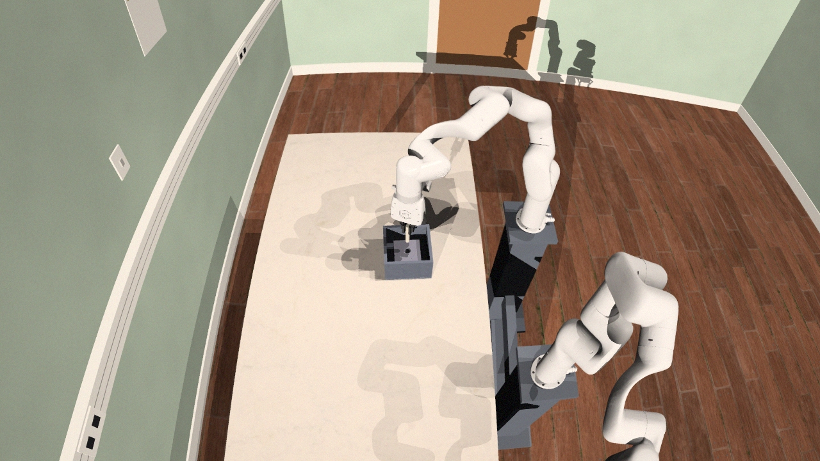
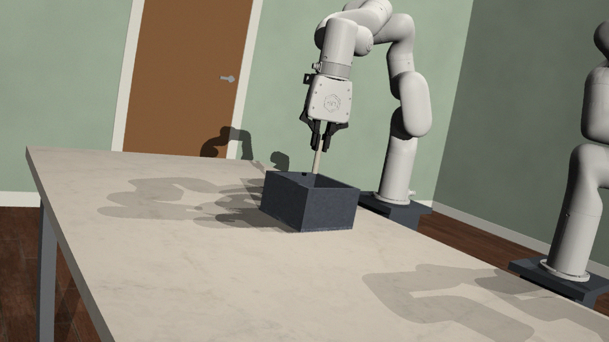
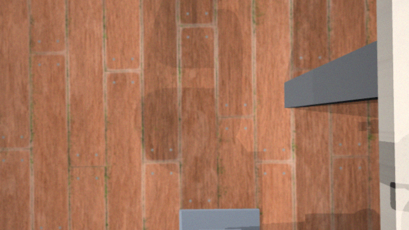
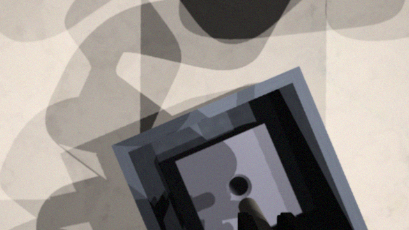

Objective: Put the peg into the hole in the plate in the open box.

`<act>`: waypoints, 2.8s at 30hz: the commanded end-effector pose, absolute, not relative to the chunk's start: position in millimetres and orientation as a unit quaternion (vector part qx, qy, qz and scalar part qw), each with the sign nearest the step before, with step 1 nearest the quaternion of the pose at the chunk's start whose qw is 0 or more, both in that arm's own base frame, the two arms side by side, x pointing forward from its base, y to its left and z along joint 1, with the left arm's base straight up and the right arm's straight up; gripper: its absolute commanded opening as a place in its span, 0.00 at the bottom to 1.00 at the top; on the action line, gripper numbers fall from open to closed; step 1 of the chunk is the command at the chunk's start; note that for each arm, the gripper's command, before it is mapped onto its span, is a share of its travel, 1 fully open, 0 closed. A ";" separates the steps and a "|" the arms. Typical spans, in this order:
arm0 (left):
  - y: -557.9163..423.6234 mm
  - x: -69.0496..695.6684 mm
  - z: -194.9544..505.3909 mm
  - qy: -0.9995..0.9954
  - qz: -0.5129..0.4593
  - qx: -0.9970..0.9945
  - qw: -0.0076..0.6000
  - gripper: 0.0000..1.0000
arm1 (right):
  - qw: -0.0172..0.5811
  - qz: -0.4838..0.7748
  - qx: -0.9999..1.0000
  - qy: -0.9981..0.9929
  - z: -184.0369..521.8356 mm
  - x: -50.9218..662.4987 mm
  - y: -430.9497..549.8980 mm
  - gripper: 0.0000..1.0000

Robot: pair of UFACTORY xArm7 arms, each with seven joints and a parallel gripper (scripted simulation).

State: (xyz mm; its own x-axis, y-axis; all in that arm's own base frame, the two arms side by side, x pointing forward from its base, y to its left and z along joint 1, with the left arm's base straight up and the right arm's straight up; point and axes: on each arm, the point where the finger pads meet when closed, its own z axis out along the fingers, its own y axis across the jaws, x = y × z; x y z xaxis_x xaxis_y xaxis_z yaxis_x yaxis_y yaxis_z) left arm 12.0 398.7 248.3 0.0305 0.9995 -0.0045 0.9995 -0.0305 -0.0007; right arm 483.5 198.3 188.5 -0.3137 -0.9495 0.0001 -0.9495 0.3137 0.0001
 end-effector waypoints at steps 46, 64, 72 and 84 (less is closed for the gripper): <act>399.8 12.2 250.0 0.696 0.000 0.718 0.000 1.00 | -0.002 0.001 0.586 -0.810 138.2 484.5 198.9 0.00; 399.8 12.2 250.0 0.696 0.000 0.718 0.000 1.00 | -0.002 0.001 0.586 -0.810 119.1 484.6 198.9 0.00; 399.8 12.2 250.0 0.696 0.000 0.718 0.000 1.00 | -0.002 0.001 0.586 -0.810 119.1 484.6 198.9 0.00; 399.8 12.2 250.0 0.696 0.000 0.718 0.000 1.00 | -0.002 0.001 0.586 -0.810 118.1 484.6 198.9 0.00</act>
